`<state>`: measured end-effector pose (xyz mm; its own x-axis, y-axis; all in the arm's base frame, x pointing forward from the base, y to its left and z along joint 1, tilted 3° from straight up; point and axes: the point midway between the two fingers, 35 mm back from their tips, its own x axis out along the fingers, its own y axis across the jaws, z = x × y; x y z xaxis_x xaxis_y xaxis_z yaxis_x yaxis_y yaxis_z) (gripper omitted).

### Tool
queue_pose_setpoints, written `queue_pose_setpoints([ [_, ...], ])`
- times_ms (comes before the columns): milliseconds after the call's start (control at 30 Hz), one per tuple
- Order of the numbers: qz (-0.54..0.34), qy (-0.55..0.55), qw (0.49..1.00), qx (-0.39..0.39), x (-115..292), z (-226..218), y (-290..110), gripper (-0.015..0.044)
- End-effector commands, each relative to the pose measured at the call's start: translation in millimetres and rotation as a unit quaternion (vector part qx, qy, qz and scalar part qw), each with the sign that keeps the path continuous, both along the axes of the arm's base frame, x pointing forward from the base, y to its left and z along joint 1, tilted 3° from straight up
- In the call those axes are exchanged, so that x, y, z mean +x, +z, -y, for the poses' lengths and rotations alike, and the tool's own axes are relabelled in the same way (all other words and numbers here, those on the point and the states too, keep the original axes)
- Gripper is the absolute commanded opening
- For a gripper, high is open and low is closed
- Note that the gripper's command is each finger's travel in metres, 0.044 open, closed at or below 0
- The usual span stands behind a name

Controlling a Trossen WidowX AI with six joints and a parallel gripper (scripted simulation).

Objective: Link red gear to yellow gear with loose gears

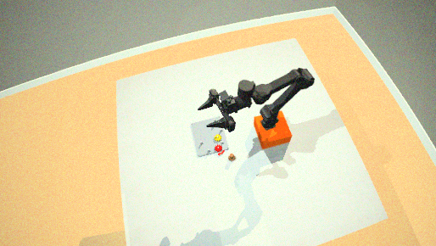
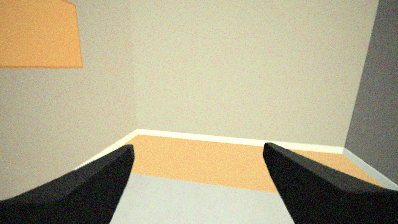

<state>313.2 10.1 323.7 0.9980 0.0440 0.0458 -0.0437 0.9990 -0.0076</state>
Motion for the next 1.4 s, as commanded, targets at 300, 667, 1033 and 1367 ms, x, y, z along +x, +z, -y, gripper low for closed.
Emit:
queue_pose_setpoints([
  [300, -0.273, 0.069, 0.946, -0.163, 29, -23, -133, 0.044],
  [667, -0.573, 0.286, 0.685, -0.347, -38, -44, -284, 0.044],
  [1033, -0.62, 0.348, 0.598, -0.369, -66, -52, -315, 0.044],
  [1367, -0.621, 0.349, 0.598, -0.369, -66, -52, -326, 0.044],
])
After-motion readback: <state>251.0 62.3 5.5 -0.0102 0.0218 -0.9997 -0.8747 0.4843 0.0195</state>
